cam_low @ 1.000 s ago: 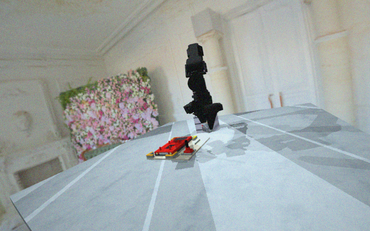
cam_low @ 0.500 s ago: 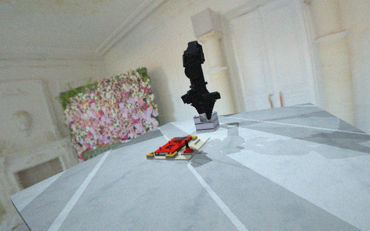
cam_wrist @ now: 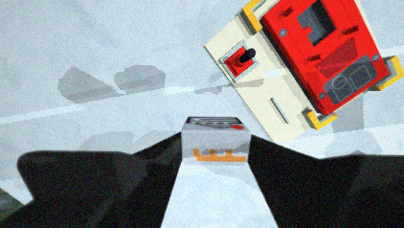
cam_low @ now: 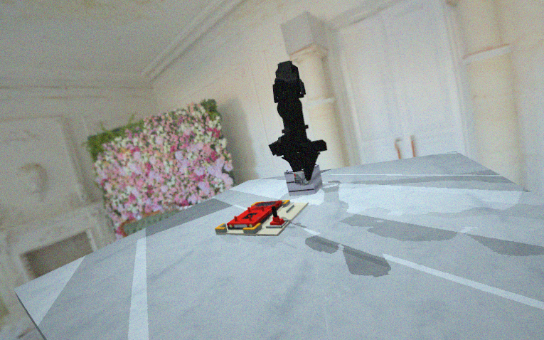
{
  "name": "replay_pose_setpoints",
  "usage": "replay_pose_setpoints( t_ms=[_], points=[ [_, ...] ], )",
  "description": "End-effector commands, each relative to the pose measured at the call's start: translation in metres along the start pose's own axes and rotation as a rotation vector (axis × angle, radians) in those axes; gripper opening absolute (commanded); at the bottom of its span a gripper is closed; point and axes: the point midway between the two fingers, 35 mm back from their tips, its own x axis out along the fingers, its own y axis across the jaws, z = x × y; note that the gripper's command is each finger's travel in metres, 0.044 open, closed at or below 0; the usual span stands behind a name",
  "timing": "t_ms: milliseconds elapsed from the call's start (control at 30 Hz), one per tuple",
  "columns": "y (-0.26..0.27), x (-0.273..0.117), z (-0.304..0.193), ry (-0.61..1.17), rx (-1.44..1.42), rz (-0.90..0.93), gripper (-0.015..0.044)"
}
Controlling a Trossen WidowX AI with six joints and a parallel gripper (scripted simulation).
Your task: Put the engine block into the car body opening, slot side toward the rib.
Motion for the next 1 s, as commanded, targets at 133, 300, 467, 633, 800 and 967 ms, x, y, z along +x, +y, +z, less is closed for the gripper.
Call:
replay_pose_setpoints(
  t_ms=[133, 300, 467, 633, 800, 967],
  points=[
    [-0.001, 0.002, -0.008, -0.185, 0.0, -0.011, 0.0],
    [-0.001, 0.005, -0.013, -0.351, 0.0, -0.016, 0.0],
    [-0.001, 0.008, -0.018, -0.506, 0.0, -0.018, 0.0],
    [-0.001, 0.009, -0.024, -0.653, 0.003, -0.006, 0.0],
    [-0.001, 0.009, -0.024, -0.672, 0.004, -0.002, 0.0],
    [-0.001, 0.009, -0.025, -0.677, 0.004, -0.003, 0.0]
  ],
)
